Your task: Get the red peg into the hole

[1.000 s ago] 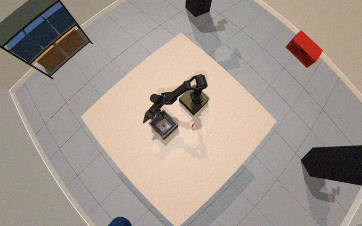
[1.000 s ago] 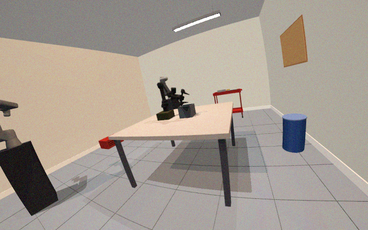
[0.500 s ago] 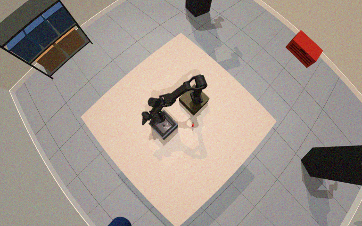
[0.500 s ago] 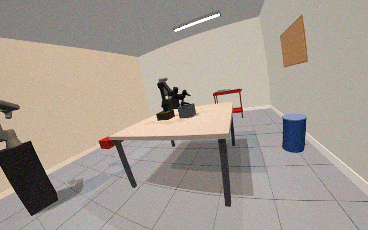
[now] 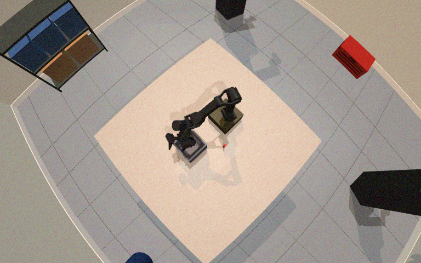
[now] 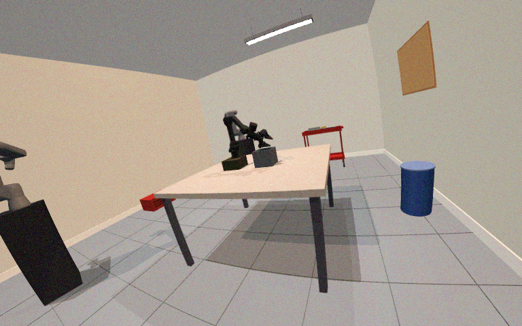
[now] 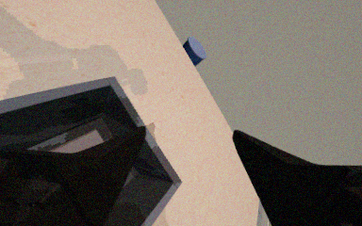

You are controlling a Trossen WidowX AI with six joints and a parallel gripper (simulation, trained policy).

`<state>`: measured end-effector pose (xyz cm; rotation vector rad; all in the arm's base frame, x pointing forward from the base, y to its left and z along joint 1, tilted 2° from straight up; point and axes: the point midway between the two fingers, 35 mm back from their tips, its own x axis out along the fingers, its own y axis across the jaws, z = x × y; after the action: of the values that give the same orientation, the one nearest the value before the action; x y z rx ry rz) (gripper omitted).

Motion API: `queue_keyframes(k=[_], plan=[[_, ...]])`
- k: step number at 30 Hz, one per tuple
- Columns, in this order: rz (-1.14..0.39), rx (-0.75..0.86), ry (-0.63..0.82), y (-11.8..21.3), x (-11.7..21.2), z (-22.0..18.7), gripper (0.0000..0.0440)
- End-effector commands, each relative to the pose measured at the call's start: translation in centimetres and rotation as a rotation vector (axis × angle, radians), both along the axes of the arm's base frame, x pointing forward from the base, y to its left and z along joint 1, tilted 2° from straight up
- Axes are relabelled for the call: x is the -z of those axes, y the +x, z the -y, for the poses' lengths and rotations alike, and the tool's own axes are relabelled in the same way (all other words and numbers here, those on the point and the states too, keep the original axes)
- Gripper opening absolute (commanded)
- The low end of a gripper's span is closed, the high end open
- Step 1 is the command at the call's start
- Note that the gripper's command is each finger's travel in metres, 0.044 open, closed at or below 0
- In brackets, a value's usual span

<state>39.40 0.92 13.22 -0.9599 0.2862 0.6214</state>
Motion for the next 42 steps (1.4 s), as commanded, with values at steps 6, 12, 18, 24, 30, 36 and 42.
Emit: queue_keyframes(k=[6,12,18,24,30,36,42], plan=[[-0.199,0.091,0.22,-0.9,0.6,-2.7,0.044],[-0.341,0.162,0.354,-1.8,1.0,-4.6,0.044],[-0.487,0.246,0.476,-2.9,1.4,-6.5,0.044],[-0.635,0.344,0.584,-4.2,1.8,-8.3,0.044],[-0.782,0.458,0.678,-5.8,2.2,-10.0,0.044],[-0.923,0.591,0.755,-7.5,2.7,-11.4,0.044],[-1.063,0.736,0.813,-9.7,3.3,-12.6,0.044]])
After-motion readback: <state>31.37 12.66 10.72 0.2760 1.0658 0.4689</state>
